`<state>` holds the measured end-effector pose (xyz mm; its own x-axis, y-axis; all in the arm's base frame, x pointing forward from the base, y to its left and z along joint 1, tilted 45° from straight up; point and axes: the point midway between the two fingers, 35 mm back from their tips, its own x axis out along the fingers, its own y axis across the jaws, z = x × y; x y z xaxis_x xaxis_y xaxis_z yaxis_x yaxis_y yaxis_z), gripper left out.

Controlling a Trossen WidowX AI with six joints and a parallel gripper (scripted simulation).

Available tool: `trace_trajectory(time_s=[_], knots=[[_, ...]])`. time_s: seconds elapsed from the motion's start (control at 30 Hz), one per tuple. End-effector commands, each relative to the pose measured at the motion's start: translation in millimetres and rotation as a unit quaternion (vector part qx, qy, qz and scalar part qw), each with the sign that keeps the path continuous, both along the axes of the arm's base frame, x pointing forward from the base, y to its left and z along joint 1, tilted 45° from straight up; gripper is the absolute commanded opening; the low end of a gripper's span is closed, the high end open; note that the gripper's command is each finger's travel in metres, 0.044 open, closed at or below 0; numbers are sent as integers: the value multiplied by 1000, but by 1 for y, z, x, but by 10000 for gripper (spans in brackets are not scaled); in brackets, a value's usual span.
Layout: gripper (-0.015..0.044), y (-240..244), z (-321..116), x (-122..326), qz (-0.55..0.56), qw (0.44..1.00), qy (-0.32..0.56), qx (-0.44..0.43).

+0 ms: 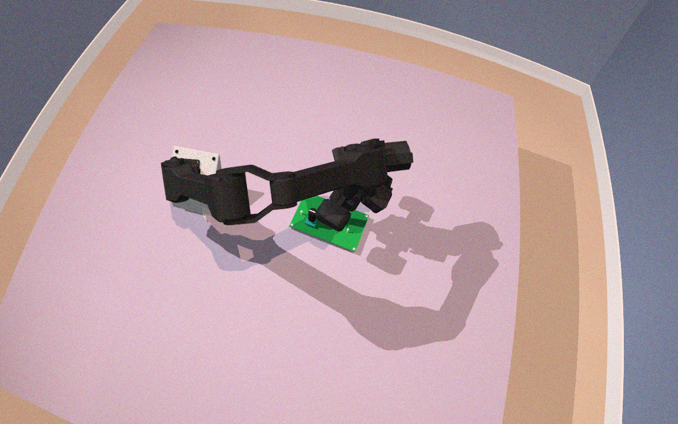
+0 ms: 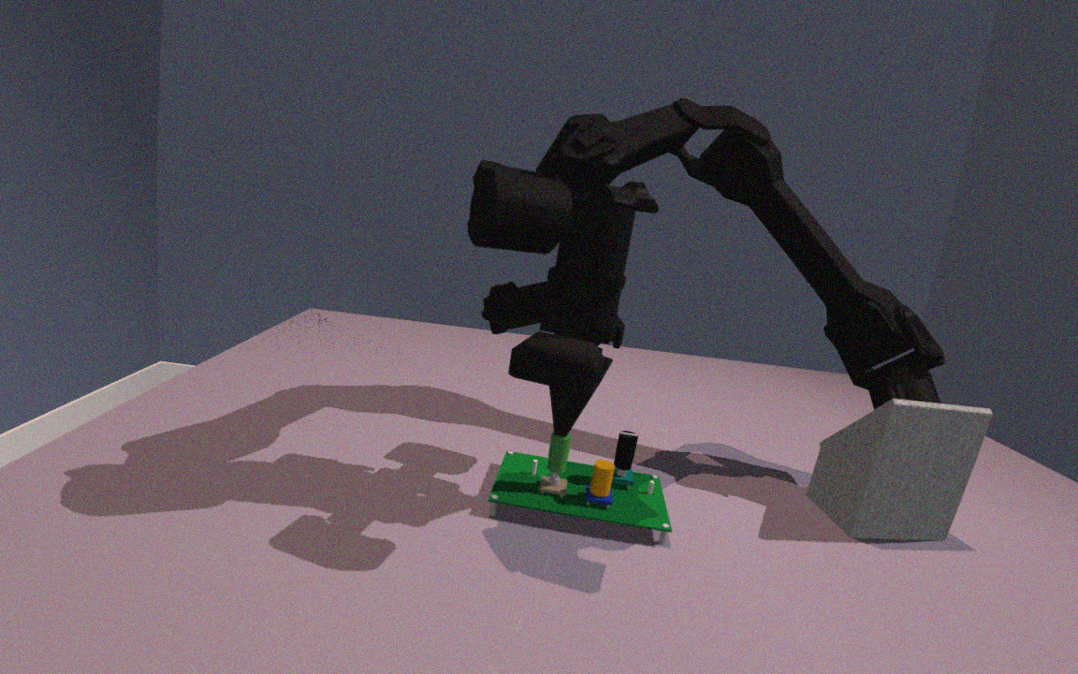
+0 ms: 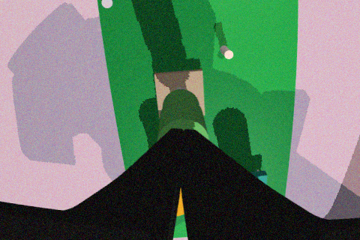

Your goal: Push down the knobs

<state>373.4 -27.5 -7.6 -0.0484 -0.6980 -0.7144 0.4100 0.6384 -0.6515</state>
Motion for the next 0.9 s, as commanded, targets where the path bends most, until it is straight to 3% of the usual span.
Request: trace_trajectory(time_s=[0.0, 0.87], knots=[[0, -8, -6, 0, -7, 1000, 1, 0], [0, -12, -10, -1, -7, 1000, 1, 0]])
